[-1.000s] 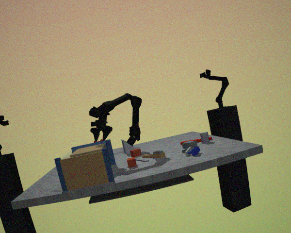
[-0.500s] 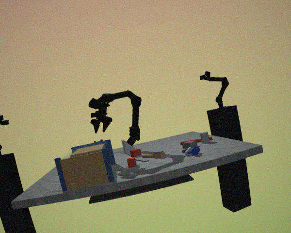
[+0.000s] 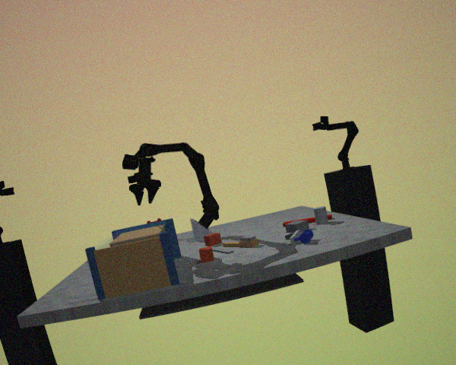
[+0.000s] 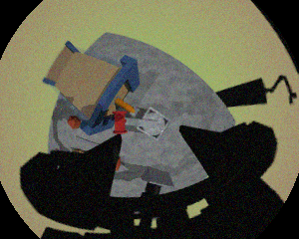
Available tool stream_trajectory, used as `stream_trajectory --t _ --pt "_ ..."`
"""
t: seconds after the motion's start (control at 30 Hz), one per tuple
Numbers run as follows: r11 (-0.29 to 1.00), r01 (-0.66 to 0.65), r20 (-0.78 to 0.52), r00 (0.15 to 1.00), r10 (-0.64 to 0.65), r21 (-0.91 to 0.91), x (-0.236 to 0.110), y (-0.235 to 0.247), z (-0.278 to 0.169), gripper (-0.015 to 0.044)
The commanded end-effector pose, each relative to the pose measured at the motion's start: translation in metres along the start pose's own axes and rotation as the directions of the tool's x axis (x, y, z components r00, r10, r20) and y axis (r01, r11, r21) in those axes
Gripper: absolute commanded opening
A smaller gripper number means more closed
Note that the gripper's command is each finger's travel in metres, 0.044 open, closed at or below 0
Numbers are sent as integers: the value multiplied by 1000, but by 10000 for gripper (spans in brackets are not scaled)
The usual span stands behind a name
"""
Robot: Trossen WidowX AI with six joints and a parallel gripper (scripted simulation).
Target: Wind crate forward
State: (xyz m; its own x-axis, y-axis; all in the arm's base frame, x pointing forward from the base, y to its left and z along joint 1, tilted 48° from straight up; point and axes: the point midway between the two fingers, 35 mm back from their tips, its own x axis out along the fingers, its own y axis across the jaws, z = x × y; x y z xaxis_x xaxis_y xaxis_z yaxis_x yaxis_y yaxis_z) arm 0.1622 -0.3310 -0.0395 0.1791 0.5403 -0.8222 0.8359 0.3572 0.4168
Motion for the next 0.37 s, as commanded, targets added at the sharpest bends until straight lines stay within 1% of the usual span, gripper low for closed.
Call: stream_trajectory --t 0.0,0.07,0.33 --pt "1000 -22 -93 995 22 0 4 -42 4 440" --pt "1000 -28 -110 994 28 -1 6 -49 3 440" --pt "1000 -28 -110 994 28 -1 6 -49 3 440"
